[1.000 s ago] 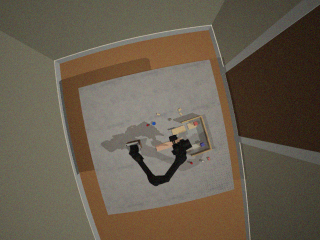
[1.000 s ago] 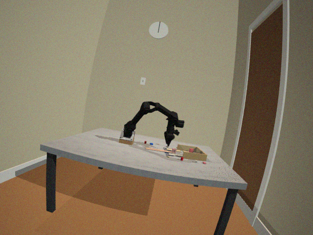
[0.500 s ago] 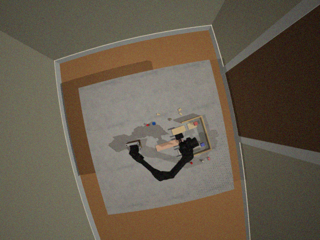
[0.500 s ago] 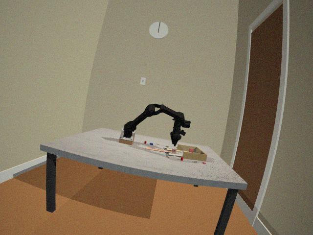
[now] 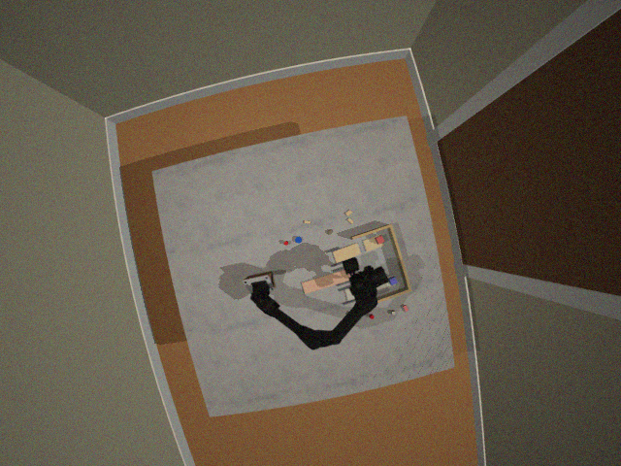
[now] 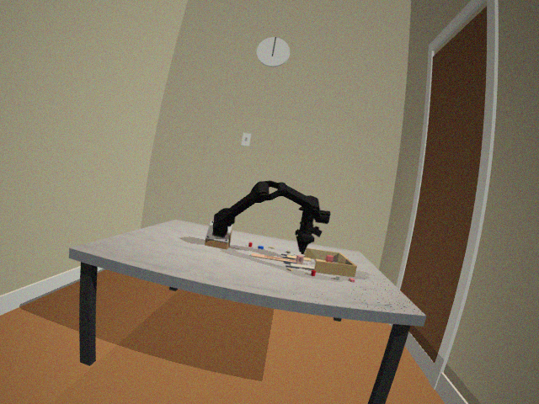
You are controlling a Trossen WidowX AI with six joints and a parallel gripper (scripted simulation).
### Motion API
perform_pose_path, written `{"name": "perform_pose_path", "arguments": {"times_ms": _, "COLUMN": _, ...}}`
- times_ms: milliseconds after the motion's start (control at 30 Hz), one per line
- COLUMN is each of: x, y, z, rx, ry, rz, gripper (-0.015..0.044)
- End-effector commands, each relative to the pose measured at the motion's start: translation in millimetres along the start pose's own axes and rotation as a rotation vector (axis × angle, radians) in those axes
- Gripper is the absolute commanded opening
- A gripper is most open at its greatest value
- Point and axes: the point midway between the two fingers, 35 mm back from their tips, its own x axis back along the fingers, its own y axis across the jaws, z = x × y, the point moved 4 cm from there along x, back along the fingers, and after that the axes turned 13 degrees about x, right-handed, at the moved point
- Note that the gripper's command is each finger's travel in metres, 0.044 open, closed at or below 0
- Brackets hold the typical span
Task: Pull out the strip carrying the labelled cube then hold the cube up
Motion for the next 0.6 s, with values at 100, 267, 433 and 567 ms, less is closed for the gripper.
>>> {"name": "perform_pose_path", "arguments": {"times_ms": 100, "x": -12.2, "y": 1.4, "z": -0.5, "rx": 0.010, "ry": 0.002, "rz": 0.004, "gripper": 0.0250}}
{"name": "perform_pose_path", "arguments": {"times_ms": 267, "x": -20.4, "y": 1.3, "z": -0.4, "rx": 0.010, "ry": 0.002, "rz": 0.005, "gripper": 0.0250}}
{"name": "perform_pose_path", "arguments": {"times_ms": 433, "x": -28.5, "y": 1.3, "z": 0.0, "rx": 0.010, "ry": 0.002, "rz": 0.005, "gripper": 0.0250}}
{"name": "perform_pose_path", "arguments": {"times_ms": 567, "x": -35.0, "y": 1.3, "z": 0.4, "rx": 0.010, "ry": 0.002, "rz": 0.006, "gripper": 0.0250}}
